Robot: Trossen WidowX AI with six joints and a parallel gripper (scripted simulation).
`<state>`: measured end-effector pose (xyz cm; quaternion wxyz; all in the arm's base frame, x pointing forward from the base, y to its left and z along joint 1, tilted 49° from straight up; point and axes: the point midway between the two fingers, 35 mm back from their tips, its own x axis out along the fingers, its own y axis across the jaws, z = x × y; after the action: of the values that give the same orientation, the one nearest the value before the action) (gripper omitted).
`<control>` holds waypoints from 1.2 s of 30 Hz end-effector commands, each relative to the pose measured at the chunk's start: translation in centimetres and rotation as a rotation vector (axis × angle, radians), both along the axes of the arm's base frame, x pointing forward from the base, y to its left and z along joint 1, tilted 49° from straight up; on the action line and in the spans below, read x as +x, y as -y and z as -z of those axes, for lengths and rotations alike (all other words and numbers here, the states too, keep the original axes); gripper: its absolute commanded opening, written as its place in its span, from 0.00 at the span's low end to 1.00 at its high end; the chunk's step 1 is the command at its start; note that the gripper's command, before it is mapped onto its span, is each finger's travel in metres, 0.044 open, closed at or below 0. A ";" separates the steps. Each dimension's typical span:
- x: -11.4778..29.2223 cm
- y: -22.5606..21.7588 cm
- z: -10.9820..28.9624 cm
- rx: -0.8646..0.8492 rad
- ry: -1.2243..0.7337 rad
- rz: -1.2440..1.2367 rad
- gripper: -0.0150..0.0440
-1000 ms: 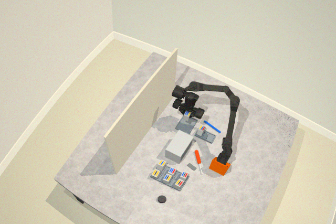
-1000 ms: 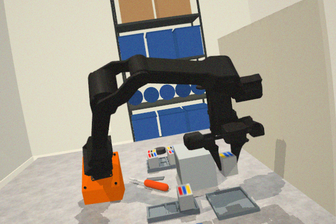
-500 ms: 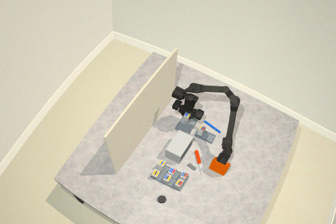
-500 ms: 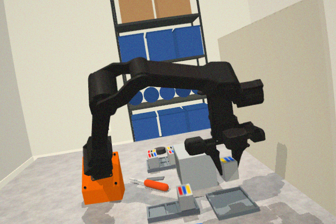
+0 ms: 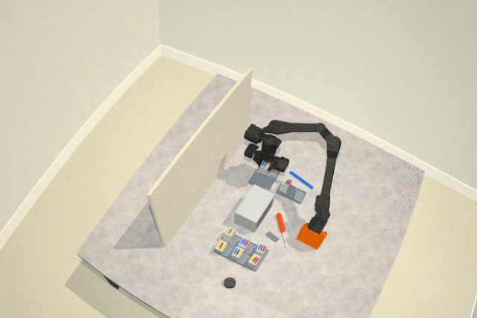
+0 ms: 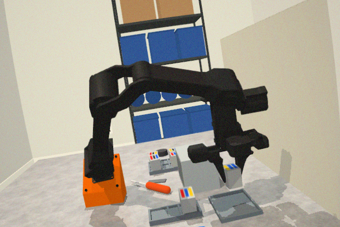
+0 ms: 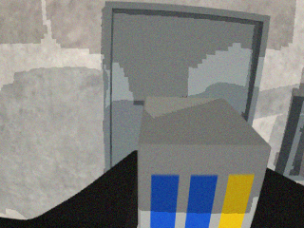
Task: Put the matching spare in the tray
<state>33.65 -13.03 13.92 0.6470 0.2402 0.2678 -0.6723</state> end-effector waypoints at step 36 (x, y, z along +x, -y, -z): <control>-0.5 2.5 2.0 -0.010 -0.004 -0.002 0.25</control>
<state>33.31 -15.34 12.00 0.6477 0.2389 0.2661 -0.6728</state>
